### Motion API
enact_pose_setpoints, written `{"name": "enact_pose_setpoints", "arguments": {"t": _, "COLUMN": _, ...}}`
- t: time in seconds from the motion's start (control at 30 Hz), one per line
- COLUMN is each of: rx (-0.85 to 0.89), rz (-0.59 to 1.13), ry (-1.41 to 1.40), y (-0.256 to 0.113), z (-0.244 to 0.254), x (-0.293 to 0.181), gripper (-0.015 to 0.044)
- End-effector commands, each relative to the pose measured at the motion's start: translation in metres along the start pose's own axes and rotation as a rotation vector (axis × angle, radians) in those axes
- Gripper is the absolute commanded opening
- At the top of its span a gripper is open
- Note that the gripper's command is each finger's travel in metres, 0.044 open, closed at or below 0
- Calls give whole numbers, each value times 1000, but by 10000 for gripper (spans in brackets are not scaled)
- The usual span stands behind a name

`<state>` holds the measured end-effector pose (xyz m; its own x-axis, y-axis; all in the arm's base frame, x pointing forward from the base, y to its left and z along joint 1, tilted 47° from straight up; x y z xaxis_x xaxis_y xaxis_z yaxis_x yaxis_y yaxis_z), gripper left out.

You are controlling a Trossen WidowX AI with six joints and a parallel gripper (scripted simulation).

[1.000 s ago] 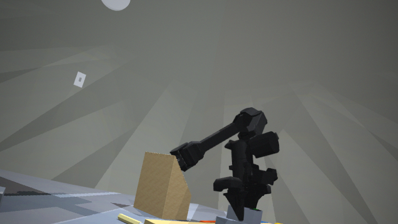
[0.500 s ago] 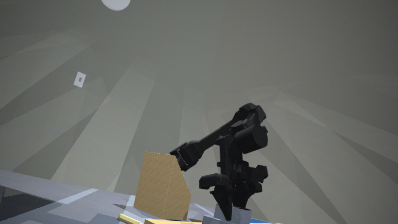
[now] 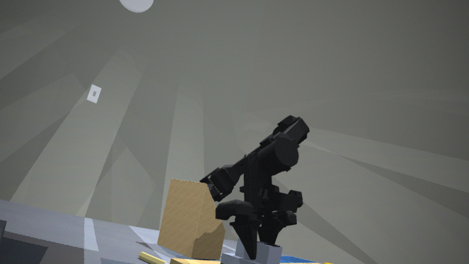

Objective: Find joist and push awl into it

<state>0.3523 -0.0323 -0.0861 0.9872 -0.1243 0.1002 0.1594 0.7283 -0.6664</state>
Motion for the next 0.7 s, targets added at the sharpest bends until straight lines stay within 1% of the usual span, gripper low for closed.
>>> {"name": "enact_pose_setpoints", "arguments": {"t": 0.0, "rx": -8, "rz": 0, "ry": -3, "y": 0, "z": -17, "x": 2, "gripper": 0}}
{"name": "enact_pose_setpoints", "arguments": {"t": 0.57, "rx": -12, "rz": -1, "ry": -5, "y": -1, "z": -74, "x": 9, "gripper": 0}}
{"name": "enact_pose_setpoints", "arguments": {"t": 0.67, "rx": -12, "rz": -1, "ry": -5, "y": -2, "z": -78, "x": 9, "gripper": 0}}
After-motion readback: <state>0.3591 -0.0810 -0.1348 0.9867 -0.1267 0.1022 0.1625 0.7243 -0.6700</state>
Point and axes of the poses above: the point midway between the two fingers, 35 mm back from their tips, its own y axis out along the fingers, its own z axis across the jaws, x = y × z, the point moved 7 cm from there along -y, back along the fingers, and after that the axes turned 6 degrees about y, right-handed, at the moved point
